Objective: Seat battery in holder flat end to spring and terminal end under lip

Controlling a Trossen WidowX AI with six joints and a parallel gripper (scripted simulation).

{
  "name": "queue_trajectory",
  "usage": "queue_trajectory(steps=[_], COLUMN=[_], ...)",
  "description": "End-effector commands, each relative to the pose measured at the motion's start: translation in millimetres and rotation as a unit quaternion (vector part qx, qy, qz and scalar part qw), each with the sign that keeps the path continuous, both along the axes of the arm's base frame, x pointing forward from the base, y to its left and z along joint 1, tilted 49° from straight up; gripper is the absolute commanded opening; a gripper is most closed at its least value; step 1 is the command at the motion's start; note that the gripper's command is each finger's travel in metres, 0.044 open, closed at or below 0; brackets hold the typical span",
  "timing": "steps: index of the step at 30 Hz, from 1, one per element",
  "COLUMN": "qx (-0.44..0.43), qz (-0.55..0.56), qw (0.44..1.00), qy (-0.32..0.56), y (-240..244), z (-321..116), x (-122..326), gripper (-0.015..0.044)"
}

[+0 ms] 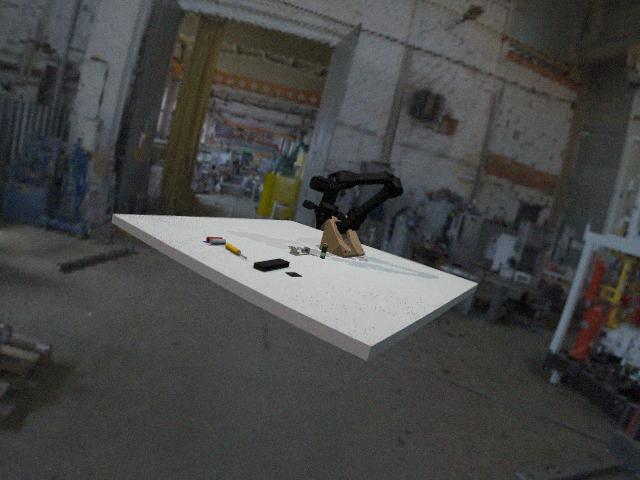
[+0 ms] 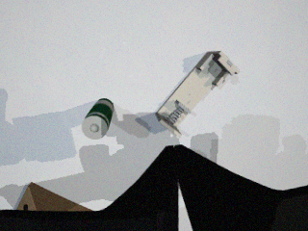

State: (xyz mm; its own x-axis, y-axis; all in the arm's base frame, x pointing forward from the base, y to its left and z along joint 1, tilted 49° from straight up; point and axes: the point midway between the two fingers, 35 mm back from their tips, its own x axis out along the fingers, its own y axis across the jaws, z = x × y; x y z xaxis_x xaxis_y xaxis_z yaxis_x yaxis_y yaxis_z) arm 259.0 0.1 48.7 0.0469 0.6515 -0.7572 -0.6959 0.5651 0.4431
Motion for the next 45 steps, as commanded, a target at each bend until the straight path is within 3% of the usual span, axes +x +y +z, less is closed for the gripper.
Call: queue_trajectory(steps=[1,8,18,45], qx=[0.070,0.069,0.072,0.071], qz=[0.021,0.021,0.021,0.021], qw=[0.997,0.997,0.997,0.997], qy=[0.019,0.019,0.018,0.019], y=[2,6,63,82], z=[3,-2,-50,-26], x=[-7,-6,-7,-34], gripper=[0.0000,0.0000,0.0000,0.0000])
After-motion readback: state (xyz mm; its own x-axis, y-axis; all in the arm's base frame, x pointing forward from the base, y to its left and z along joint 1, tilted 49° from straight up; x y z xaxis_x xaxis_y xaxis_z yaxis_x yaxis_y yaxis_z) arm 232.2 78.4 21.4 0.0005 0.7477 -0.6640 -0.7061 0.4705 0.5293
